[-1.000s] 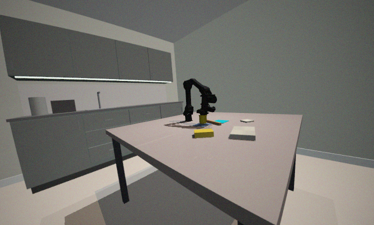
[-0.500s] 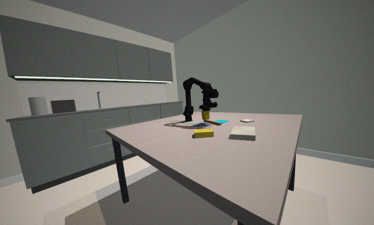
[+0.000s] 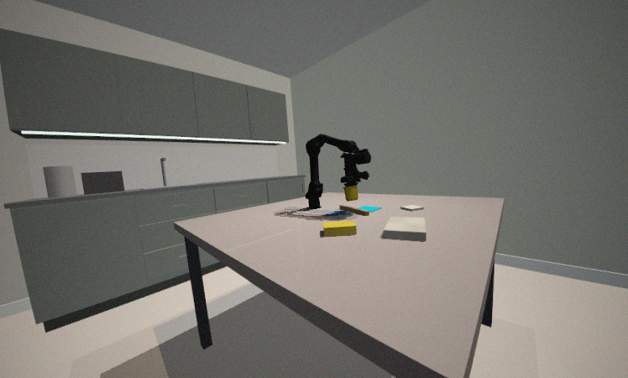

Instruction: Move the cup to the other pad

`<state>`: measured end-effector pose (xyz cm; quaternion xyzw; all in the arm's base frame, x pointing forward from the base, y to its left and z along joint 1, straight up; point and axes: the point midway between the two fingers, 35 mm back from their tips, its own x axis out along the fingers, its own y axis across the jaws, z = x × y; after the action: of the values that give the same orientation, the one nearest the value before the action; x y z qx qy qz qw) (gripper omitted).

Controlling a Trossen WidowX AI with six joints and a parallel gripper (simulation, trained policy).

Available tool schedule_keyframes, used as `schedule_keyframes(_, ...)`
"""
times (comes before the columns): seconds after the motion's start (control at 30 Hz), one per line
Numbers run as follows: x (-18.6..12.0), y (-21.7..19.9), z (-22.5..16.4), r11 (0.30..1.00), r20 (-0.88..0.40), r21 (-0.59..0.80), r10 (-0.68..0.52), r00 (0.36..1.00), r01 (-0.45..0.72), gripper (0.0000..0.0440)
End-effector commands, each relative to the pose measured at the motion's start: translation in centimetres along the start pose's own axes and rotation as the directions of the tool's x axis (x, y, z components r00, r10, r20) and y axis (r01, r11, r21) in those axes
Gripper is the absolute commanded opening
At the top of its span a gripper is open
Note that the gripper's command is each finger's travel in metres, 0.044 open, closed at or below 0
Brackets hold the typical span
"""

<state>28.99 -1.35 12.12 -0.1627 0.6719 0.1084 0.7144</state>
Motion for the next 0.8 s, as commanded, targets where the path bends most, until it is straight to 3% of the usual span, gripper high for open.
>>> schedule_keyframes(0.0, -0.3, 0.7, 1.0, 1.000, 0.026, -0.011, -0.003, 1.000, 0.004, 0.0005)
schedule_keyframes(0.77, 1.0, 7.5, 5.2, 0.995, 0.108, -0.101, 0.008, 0.994, 0.003, 0.0000)
